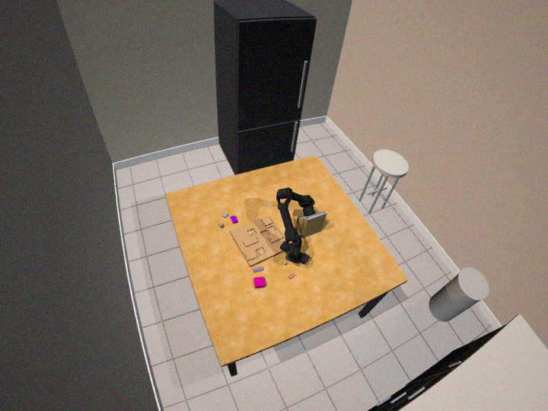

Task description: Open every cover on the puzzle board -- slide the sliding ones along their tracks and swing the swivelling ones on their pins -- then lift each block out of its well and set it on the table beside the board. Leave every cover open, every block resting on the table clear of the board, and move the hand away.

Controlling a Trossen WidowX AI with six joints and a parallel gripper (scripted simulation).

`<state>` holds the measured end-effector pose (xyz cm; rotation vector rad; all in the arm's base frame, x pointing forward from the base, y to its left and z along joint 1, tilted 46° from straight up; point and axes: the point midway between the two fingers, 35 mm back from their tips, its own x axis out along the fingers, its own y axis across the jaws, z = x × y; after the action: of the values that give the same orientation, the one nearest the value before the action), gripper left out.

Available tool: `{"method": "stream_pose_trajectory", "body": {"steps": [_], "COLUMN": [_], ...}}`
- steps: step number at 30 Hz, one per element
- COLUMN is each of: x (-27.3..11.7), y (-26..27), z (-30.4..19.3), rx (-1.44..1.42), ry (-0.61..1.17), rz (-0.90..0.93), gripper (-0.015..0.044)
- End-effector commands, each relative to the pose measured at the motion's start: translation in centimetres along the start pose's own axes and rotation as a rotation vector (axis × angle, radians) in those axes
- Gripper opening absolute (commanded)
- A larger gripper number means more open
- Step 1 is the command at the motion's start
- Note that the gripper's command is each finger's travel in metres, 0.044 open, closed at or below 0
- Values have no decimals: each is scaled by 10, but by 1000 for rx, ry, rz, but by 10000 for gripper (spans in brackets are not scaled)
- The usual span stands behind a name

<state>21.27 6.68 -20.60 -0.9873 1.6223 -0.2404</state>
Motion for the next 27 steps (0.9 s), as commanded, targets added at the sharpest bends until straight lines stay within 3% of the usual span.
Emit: {"method": "stream_pose_trajectory", "body": {"steps": [1, 9, 27], "x": [0, -2, -57], "y": [0, 0, 1], "z": [0, 0, 1], "rx": [1, 0, -6], "ry": [0, 0, 0], "rz": [1, 1, 2], "gripper": [238, 440, 440]}}
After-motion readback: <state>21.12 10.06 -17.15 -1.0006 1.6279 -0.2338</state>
